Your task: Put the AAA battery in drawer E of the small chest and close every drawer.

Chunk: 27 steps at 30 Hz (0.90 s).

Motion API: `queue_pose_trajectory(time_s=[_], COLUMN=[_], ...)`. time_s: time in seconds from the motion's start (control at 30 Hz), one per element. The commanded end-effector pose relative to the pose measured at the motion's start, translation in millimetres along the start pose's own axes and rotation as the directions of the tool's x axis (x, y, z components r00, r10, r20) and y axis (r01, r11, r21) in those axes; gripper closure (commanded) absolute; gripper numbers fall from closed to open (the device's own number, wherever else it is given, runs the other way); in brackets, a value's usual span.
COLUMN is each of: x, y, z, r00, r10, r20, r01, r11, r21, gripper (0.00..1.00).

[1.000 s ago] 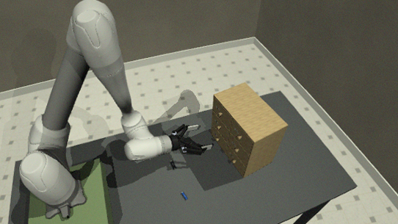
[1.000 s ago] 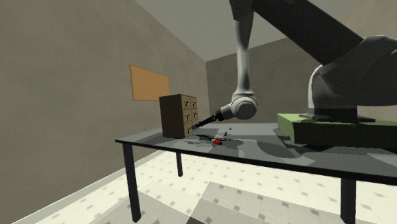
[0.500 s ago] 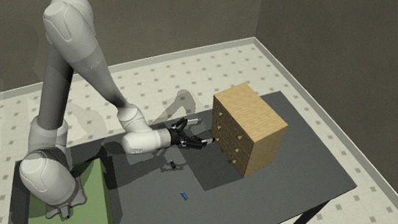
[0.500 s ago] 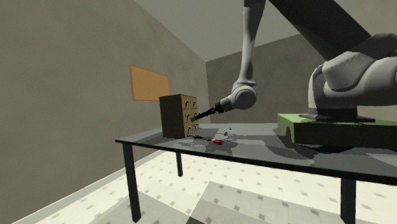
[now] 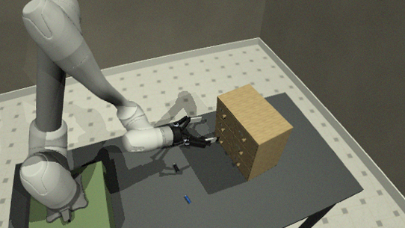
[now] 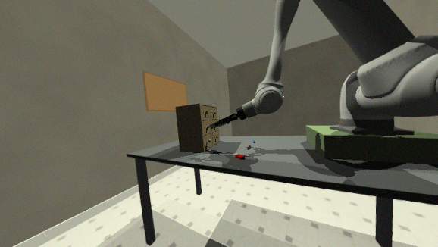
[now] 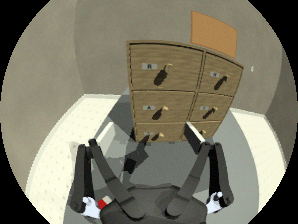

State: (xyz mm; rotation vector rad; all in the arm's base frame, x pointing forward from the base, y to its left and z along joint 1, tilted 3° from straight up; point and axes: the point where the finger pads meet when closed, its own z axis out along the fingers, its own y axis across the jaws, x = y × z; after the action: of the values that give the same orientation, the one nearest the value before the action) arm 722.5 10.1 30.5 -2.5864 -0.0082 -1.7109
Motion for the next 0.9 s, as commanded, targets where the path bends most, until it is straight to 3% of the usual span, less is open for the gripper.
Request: queue_pose_trajectory(time_s=[0.0, 0.43, 0.87], x=[0.3, 1.1, 4.5], y=[0.0, -0.1, -0.1], z=[-0.1, -1.8, -9.3], r00=[1.000, 1.000, 0.996], r10=[0.000, 0.000, 0.000], r20=[0.000, 0.017, 0.087], r01=[0.000, 0.000, 0.000], r11=[1.000, 1.000, 1.000], r21=[0.000, 0.000, 0.000], gripper=[0.00, 0.00, 0.00])
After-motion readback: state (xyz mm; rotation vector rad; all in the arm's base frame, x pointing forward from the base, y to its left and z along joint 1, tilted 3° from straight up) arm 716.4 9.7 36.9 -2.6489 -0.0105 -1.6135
